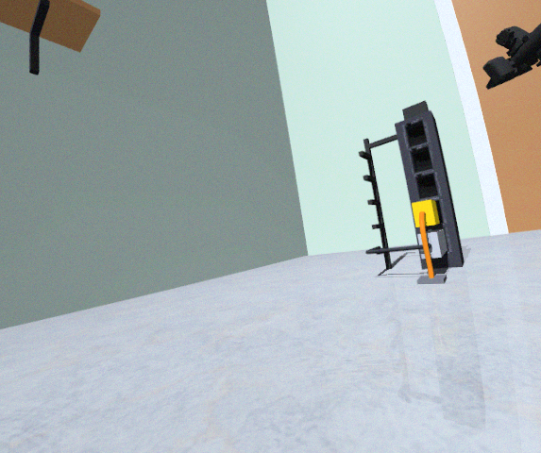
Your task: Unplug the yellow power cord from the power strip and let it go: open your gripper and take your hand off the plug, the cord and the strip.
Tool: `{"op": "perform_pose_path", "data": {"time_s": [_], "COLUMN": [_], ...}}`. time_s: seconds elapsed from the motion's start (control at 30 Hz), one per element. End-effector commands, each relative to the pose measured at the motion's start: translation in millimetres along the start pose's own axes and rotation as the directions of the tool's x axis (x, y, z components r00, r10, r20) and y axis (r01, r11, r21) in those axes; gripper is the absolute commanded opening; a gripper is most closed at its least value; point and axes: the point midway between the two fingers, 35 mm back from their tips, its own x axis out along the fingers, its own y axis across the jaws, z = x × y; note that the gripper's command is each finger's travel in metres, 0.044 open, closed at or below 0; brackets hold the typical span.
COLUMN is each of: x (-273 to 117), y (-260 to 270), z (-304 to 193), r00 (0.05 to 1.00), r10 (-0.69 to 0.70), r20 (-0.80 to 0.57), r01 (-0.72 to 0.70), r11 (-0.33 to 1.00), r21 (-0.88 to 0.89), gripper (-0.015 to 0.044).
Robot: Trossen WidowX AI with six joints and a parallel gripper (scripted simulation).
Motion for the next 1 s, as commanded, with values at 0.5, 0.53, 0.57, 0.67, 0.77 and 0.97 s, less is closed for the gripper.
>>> {"op": "perform_pose_path", "data": {"time_s": [0.5, 0.53, 0.57, 0.67, 0.77, 0.97], "x": [6, 2, -3, -19, -38, -73], "y": [310, 326, 342, 382, 424, 486], "z": [89, 89, 88, 86, 81, 54], "r00": [0.783, 0.762, 0.739, 0.677, 0.607, 0.489], "r10": [0.622, 0.647, 0.672, 0.732, 0.785, 0.831], "r20": [-0.013, -0.029, -0.046, -0.084, -0.125, -0.265], "r01": [-0.570, -0.593, -0.615, -0.662, -0.695, -0.745], "r11": [0.709, 0.678, 0.645, 0.554, 0.449, 0.240], "r21": [-0.416, -0.435, -0.454, -0.505, -0.561, -0.622], "gripper": [0.0160, 0.0160, 0.0160, 0.0160, 0.0160, 0.0160]}}
